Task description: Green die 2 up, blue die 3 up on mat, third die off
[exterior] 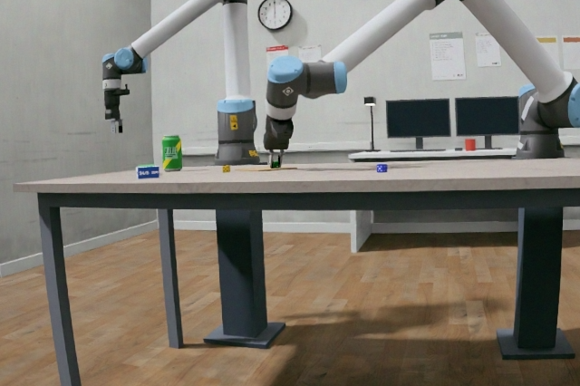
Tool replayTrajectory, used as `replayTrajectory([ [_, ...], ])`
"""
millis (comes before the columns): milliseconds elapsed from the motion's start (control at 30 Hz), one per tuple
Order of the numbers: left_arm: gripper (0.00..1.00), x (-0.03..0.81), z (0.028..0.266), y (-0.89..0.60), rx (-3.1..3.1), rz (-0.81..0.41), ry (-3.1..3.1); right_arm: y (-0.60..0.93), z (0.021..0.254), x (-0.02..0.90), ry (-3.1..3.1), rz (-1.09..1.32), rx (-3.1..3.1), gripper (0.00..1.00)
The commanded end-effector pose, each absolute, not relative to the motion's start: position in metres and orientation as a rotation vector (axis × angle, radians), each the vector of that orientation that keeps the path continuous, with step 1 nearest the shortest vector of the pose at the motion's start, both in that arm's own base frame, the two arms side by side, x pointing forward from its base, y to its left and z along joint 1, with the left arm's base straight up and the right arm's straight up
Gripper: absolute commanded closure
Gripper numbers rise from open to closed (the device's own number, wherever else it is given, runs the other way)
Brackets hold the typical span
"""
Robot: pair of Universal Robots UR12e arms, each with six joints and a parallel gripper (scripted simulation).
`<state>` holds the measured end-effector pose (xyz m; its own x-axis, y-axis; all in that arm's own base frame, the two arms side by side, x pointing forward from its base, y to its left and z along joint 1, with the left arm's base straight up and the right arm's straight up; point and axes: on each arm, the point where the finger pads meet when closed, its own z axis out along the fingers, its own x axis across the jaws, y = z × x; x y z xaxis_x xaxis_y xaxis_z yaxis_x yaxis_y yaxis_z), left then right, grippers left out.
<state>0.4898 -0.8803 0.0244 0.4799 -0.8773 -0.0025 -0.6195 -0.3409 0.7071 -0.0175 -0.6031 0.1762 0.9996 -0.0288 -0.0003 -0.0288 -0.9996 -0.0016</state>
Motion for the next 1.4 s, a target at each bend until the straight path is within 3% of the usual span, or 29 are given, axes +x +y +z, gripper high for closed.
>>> replayTrajectory([
  [0, 0.60, 0.490, 0.027, -0.881, 2.079, -0.511, -1.233, -0.604, 0.177, -0.017, 0.045, 0.000, -3.141, 0.00],
  [767, 0.60, 0.490, 0.094, -0.881, 2.079, -0.511, -1.233, -0.604, 0.177, -0.017, 0.045, 0.000, -3.141, 0.00],
  [1367, 0.60, 0.489, 0.096, -0.881, 2.097, -0.501, -1.244, -0.604, 0.177, -0.017, 0.045, 0.000, -3.141, 0.00],
])
